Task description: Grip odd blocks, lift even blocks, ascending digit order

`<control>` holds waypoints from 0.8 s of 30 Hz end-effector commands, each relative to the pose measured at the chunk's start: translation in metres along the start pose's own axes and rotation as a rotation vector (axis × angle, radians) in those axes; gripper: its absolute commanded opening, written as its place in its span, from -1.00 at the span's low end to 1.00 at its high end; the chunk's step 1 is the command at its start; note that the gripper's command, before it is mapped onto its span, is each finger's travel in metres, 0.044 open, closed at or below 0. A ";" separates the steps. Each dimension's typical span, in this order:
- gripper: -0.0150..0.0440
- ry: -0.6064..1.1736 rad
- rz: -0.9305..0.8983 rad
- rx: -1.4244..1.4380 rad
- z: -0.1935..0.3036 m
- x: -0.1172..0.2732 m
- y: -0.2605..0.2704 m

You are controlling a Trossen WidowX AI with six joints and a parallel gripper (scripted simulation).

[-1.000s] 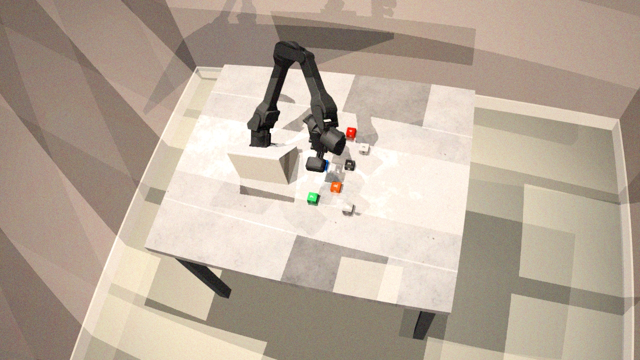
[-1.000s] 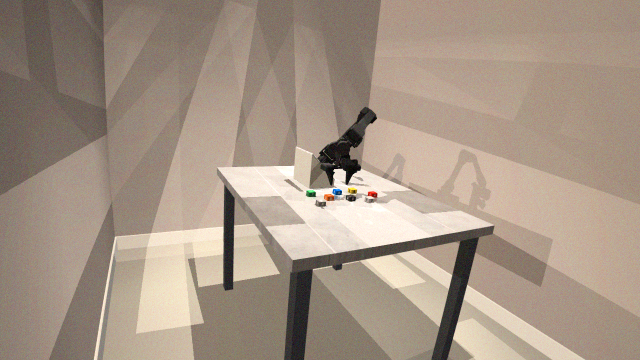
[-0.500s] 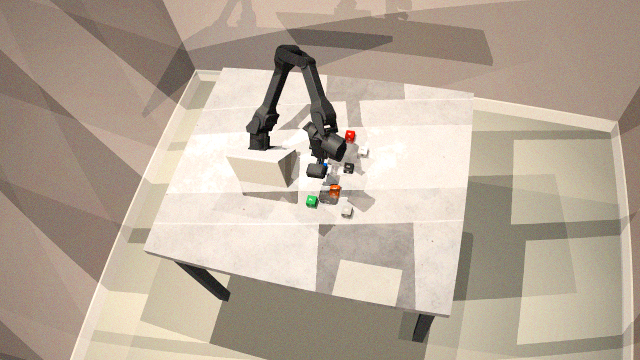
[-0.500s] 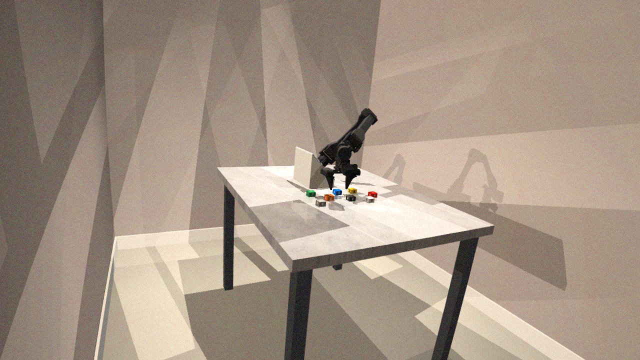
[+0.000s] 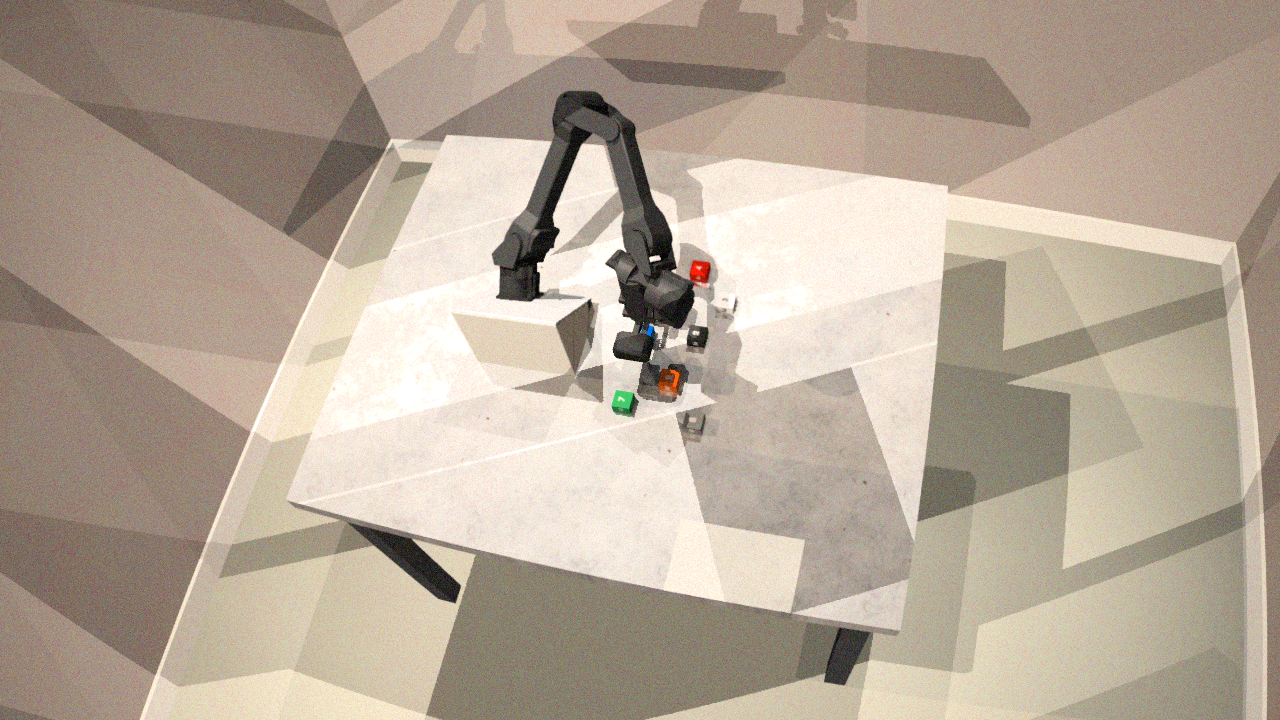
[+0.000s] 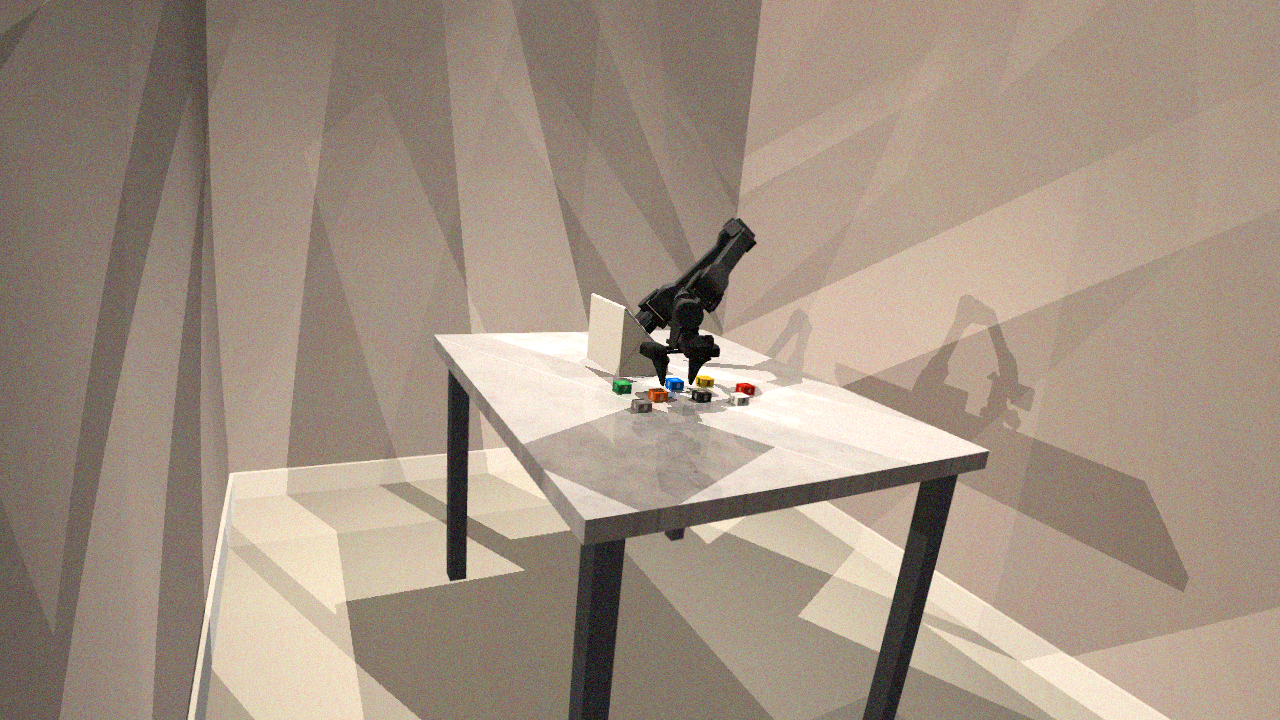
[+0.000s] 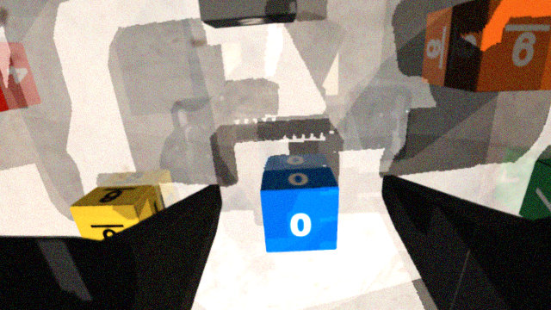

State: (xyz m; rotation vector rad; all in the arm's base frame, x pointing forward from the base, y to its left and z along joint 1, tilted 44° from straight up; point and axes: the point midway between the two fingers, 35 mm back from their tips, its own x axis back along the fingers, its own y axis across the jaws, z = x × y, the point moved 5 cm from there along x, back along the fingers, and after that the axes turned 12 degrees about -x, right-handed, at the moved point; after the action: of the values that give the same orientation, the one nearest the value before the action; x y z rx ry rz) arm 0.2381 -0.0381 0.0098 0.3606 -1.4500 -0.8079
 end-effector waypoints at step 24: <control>-0.08 0.001 -0.006 -0.004 0.000 -0.001 0.000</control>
State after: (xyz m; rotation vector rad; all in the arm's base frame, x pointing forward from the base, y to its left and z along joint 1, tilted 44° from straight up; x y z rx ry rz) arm 0.2380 -0.0377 0.0093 0.3612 -1.4486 -0.8088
